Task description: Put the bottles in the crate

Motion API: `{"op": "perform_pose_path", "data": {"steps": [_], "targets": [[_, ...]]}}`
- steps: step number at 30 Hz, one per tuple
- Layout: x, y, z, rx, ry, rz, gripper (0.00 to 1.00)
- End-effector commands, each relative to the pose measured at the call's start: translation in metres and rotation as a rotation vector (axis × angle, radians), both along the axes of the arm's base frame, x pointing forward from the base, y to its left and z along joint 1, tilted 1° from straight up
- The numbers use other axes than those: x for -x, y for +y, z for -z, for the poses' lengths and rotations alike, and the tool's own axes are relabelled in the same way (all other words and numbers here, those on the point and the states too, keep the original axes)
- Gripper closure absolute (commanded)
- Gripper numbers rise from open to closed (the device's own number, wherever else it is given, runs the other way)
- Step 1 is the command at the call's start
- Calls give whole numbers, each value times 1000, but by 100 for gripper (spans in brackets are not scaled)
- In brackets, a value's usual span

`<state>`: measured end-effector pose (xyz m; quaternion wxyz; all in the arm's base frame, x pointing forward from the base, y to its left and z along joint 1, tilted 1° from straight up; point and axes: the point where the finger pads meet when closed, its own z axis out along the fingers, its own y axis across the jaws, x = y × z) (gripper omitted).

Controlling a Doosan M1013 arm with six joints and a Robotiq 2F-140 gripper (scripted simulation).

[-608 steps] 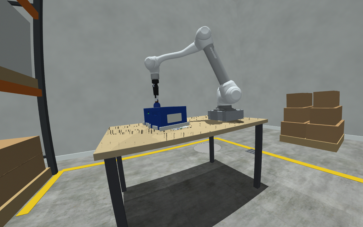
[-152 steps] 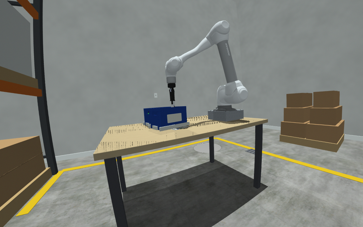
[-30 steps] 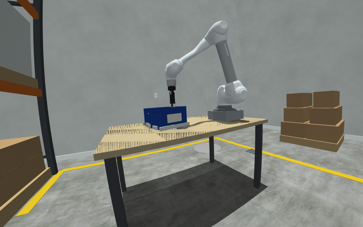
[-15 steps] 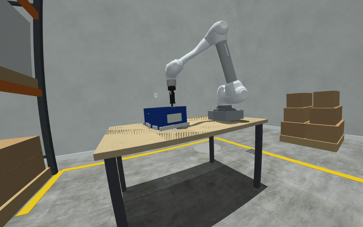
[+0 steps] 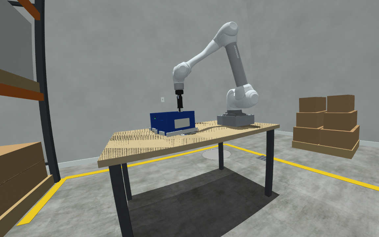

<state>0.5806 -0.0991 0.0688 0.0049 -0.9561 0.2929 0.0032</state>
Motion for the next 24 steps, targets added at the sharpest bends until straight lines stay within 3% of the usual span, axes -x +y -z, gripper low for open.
{"op": "perform_pose_path", "data": {"steps": [1,12,24], "targets": [[0,0,0,0,0,0,62],[0,0,0,0,0,0,62],[0,0,-27,0,0,0,62]]}}
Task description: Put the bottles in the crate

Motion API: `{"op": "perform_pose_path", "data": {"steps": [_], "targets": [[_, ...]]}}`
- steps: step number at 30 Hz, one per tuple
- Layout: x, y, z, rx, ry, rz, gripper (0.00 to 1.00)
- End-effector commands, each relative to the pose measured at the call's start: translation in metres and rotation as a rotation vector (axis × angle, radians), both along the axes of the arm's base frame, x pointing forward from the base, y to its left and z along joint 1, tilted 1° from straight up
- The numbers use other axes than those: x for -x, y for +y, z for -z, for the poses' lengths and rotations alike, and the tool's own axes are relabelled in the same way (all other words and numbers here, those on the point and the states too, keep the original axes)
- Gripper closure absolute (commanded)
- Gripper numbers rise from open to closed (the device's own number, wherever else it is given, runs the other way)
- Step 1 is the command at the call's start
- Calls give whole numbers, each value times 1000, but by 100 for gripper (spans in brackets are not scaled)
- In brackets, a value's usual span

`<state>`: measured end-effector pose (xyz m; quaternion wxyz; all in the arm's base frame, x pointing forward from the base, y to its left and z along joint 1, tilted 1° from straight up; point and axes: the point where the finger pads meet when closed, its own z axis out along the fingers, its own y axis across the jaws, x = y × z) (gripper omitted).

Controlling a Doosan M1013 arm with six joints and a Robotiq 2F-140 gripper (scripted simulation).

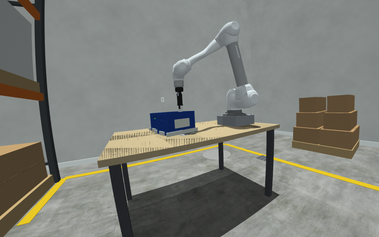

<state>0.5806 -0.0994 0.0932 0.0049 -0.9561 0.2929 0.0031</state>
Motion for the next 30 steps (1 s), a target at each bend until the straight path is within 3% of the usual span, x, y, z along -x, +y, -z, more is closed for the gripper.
{"op": "perform_pose_path", "data": {"steps": [1,24,30], "targets": [[0,0,-5,0,0,0,62],[0,-1,-61,0,0,0,62],[0,-1,-61,0,0,0,62]]}}
